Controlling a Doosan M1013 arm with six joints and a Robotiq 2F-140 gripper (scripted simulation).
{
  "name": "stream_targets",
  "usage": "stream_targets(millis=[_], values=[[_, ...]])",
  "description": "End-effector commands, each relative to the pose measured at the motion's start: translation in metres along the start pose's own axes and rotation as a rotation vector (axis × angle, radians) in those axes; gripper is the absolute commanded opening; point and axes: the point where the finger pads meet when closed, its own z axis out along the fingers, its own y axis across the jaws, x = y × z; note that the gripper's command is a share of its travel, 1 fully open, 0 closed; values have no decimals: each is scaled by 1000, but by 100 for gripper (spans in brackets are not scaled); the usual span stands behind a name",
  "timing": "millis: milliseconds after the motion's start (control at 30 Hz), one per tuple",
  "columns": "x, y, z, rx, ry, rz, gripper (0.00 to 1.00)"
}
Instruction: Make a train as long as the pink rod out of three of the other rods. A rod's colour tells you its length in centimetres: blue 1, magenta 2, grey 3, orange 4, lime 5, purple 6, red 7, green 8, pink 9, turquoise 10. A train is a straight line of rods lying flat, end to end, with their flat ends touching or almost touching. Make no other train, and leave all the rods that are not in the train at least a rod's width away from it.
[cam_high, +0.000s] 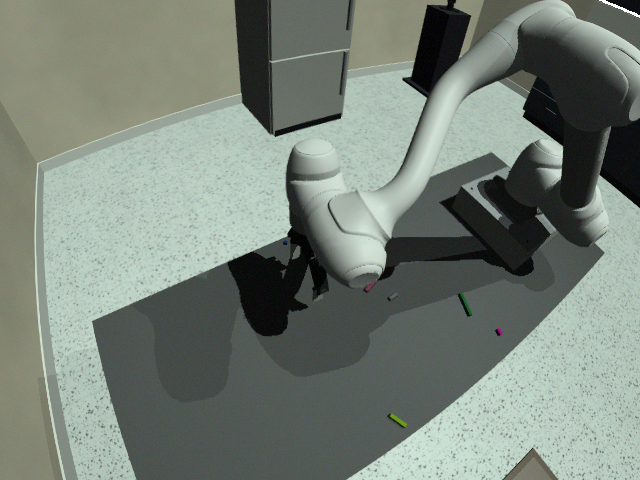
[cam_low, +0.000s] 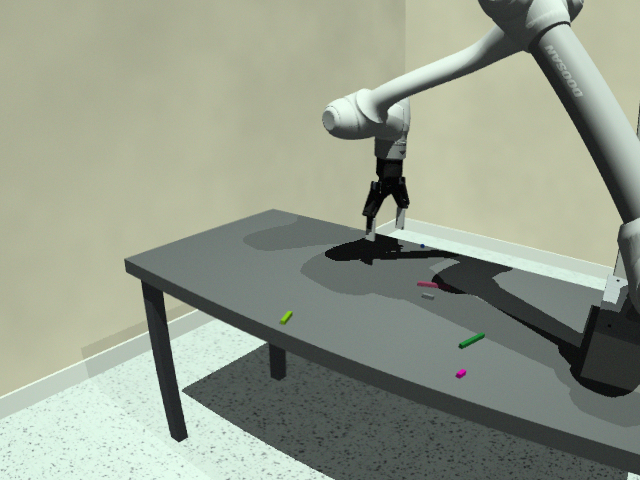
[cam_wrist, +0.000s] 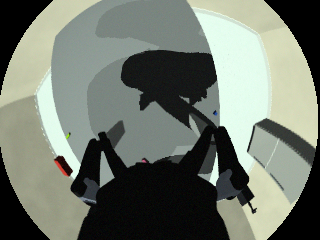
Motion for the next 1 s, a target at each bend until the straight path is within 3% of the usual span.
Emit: stream_targets(millis=[0,433,500,567,667,700,967], values=[[0,42,-1,-7,-9,131,100],[-11,157,-7,-9,-8,504,100],[-11,157,-7,-9,-8,504,100],[-16,185,-8,-9,-8,598,100],[-17,193,-8,-9,-8,622,100],[-17,193,-8,-9,-8,622,23],[-17,193,-8,-9,-8,622,23]])
